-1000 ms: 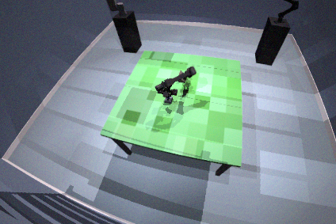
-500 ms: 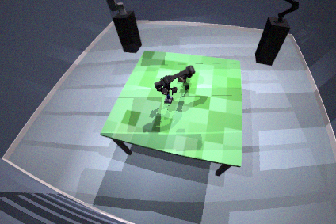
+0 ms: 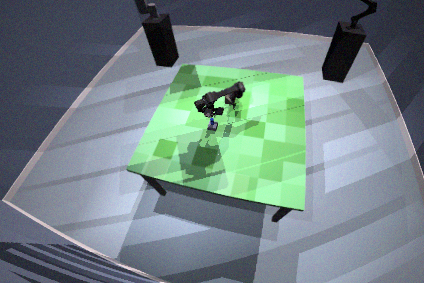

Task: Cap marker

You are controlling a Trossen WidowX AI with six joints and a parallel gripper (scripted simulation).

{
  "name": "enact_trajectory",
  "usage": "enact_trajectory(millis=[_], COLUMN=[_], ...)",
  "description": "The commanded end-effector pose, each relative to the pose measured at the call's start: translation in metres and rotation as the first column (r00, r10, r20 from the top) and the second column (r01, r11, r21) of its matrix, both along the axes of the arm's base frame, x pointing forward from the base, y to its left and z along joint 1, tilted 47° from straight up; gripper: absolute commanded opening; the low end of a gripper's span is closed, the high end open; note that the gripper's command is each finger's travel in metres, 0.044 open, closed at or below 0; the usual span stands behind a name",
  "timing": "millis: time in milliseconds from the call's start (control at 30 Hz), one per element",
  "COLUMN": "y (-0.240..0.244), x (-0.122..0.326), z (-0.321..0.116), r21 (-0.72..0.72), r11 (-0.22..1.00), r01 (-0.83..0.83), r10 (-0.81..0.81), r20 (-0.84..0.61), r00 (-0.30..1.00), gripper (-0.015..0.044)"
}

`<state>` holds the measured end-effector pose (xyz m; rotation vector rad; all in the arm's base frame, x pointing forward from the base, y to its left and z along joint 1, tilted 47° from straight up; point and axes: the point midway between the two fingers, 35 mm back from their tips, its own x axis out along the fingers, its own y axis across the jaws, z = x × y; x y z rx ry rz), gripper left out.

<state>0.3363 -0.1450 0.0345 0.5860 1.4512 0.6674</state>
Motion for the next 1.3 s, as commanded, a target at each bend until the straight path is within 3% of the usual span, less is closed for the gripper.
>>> enact_trajectory(millis=[0, 167, 1267], y=[-0.001, -0.001, 0.019], x=[-0.001, -0.001, 0.000], z=[0.000, 0.000, -0.019], r21=[-0.003, -0.003, -0.002], r11=[1.000, 1.000, 1.000], r01=[0.002, 0.002, 0.002], r10=[-0.002, -0.002, -0.002], r20=[-0.004, -0.004, -0.004], r00=[1.000, 1.000, 1.000], gripper=[0.0125, 0.0000, 0.0000])
